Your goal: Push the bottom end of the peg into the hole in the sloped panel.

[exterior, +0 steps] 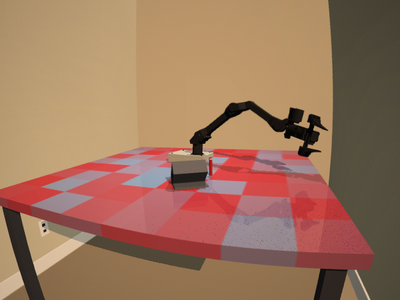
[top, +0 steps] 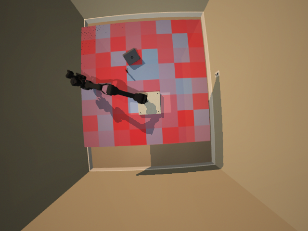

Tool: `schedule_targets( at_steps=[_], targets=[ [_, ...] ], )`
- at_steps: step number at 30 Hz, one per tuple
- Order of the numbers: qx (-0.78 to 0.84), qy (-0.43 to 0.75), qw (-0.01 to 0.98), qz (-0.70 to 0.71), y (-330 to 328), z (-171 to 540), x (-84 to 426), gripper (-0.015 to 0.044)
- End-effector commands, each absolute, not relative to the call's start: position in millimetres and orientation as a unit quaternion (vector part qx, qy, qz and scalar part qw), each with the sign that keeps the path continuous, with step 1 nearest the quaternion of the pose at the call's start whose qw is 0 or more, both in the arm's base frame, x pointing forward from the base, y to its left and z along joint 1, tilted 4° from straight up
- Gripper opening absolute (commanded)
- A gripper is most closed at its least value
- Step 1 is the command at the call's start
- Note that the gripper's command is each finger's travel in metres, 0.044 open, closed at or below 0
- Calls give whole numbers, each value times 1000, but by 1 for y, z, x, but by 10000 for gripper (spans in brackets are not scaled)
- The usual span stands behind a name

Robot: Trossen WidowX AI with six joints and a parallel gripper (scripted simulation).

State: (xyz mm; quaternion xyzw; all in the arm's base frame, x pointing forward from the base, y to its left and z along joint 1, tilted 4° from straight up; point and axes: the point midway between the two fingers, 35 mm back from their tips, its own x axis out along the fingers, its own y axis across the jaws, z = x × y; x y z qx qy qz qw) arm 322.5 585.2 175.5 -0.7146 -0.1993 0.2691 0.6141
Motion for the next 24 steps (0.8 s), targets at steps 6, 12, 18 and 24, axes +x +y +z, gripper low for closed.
schedule_targets(
  at_steps=[6, 12, 18, 24],
  targets=[
    [-679, -113, 654, 315, 543, 163, 360, 440],
    [-647, -45, 681, 340, 511, 152, 381, 440],
    [-610, 29, 707, 356, 476, 140, 398, 440],
    [-566, 106, 732, 364, 439, 130, 409, 440]
  ],
)
